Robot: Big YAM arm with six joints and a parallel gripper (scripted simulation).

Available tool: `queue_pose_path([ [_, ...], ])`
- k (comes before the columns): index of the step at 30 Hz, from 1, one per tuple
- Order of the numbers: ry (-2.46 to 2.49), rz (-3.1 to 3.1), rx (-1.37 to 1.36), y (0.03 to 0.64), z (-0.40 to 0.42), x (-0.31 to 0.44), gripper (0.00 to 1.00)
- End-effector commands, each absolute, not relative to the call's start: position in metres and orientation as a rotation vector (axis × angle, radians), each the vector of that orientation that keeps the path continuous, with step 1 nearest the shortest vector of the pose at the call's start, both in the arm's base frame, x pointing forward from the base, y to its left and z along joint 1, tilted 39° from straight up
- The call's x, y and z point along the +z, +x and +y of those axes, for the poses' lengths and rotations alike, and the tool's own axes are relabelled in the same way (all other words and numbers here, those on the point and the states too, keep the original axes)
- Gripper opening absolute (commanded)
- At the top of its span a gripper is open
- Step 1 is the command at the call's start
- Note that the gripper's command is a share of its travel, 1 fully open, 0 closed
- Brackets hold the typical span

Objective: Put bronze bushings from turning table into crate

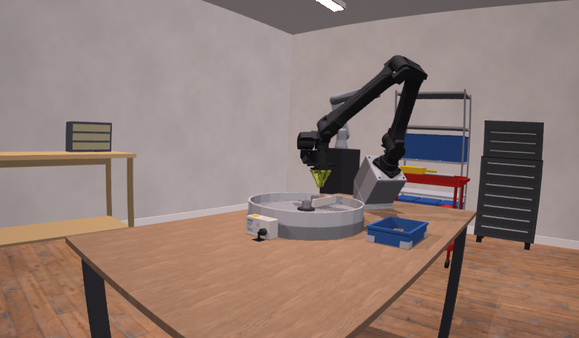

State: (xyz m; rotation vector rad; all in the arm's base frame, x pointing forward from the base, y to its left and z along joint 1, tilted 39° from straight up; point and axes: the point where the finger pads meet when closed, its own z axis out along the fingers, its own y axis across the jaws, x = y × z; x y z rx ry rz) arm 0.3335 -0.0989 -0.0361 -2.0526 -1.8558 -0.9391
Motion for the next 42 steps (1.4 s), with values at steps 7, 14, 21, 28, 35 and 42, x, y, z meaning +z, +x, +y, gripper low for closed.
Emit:
queue_pose_path([
  [7,-2.079,-1.867,-0.961,0.3331,-0.1091,-0.0325,0.12],
  [14,-2.083,-1.872,-0.965,0.3356,-0.1117,-0.0310,0.12],
  [21,-2.083,-1.872,-0.965,0.3356,-0.1117,-0.0310,0.12],
  [28,-2.083,-1.872,-0.965,0.3356,-0.1117,-0.0310,0.12],
  [35,-2.083,-1.872,-0.965,0.3356,-0.1117,-0.0310,0.12],
  [42,-2.083,-1.872,-0.965,0.3356,-0.1117,-0.0310,0.12],
])
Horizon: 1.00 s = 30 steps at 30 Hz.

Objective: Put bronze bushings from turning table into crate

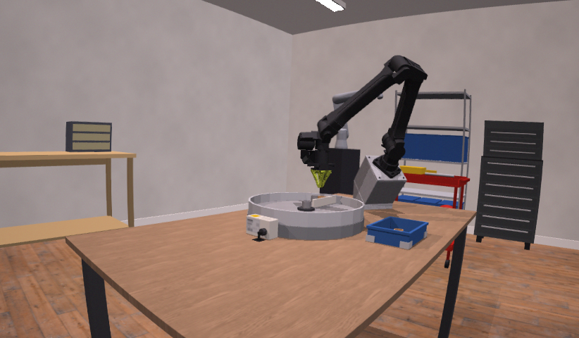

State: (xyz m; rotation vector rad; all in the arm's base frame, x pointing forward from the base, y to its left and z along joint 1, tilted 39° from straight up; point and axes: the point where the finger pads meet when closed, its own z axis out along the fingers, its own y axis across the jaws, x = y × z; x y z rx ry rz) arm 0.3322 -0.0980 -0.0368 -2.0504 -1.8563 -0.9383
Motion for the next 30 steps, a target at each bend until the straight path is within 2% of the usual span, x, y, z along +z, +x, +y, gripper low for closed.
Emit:
queue_pose_path([
  [1,-2.083,-1.872,-0.965,0.336,-0.112,-0.031,0.12],
  [15,-2.051,-1.855,-0.940,0.341,-0.083,-0.058,0.12],
  [30,-2.085,-1.868,-0.966,0.347,-0.097,-0.046,0.12],
])
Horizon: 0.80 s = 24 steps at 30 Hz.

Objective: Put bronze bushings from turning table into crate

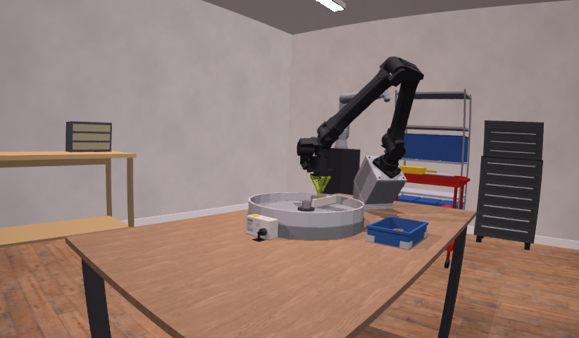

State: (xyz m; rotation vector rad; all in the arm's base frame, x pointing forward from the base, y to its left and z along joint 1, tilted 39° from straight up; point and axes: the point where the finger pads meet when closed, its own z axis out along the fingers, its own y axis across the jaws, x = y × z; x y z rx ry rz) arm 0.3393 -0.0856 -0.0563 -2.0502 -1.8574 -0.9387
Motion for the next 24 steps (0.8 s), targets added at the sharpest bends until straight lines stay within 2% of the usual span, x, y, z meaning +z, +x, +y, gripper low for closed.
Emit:
queue_pose_path([
  [1,-2.085,-1.868,-0.966,0.3467,-0.0974,-0.0464,0.12],
  [24,-2.081,-1.869,-0.964,0.3478,-0.0956,-0.0459,0.12],
])
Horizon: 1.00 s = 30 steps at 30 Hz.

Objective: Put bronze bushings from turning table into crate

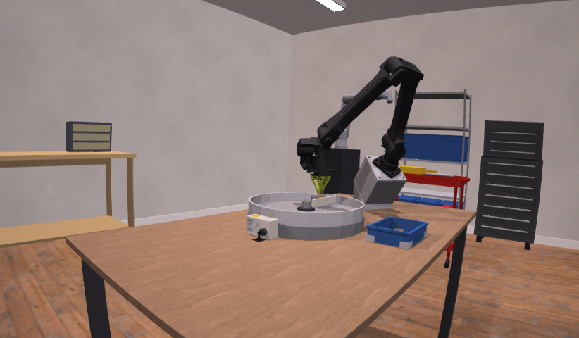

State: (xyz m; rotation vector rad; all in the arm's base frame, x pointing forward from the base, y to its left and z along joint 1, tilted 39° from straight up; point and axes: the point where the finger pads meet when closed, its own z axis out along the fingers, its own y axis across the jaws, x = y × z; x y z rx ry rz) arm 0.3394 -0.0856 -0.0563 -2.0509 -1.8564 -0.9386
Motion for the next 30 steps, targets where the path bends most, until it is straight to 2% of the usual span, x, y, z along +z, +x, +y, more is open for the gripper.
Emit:
queue_pose_path([
  [1,-2.078,-1.870,-0.964,0.3483,-0.0947,-0.0456,0.12],
  [30,-2.071,-1.878,-0.963,0.3494,-0.0930,-0.0451,0.12],
])
